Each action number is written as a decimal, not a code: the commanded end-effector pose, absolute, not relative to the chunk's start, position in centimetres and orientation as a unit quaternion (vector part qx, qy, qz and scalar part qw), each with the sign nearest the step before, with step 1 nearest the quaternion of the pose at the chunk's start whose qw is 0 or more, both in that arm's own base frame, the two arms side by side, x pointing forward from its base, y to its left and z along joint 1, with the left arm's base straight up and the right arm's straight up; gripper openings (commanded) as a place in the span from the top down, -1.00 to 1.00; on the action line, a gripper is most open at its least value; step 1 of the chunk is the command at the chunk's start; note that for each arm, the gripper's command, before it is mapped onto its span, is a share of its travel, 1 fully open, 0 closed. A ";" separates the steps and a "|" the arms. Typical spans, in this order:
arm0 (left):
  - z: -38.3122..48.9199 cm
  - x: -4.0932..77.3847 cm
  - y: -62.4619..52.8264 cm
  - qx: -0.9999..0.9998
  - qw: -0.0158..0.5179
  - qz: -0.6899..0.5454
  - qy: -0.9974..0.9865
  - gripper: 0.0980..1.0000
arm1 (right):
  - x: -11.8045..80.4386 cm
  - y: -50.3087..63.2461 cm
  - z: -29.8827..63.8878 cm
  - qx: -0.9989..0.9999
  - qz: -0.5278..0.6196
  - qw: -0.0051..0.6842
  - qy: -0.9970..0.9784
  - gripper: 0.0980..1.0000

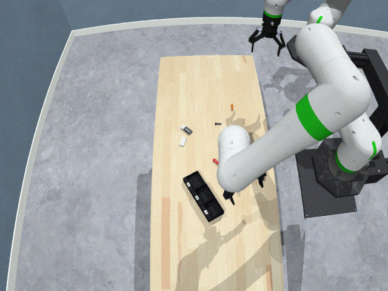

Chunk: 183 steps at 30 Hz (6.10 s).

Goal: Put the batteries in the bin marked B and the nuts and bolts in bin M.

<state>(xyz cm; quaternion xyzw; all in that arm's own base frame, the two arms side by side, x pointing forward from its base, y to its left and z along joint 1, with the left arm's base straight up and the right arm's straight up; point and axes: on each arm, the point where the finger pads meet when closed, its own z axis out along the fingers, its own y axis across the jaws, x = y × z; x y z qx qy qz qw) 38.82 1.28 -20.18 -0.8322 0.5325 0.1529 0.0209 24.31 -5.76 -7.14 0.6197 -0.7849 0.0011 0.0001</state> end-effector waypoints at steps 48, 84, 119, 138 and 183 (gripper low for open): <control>-15.9 44.6 -2.4 -0.994 0.009 0.025 0.110 -1.00 | 24.4 -5.8 -7.1 0.620 0.001 0.000 -0.785 -1.00; -25.1 58.0 -3.5 -0.972 0.001 -0.002 -0.234 -1.00 | 24.4 -5.8 -7.1 0.620 0.001 0.000 -0.785 -1.00; -26.0 59.2 -3.5 -0.972 0.001 -0.002 -0.234 -1.00 | 24.4 -5.8 -7.1 0.620 0.001 0.000 -0.785 -1.00; -24.3 59.2 -3.5 -0.972 0.001 -0.002 -0.234 -1.00 | 24.4 -5.8 -7.1 0.620 0.001 0.000 -0.785 -1.00; -18.3 53.2 -18.7 -0.988 0.005 -0.001 0.156 0.70 | 24.4 -5.8 -7.1 0.620 0.001 0.000 -0.785 -1.00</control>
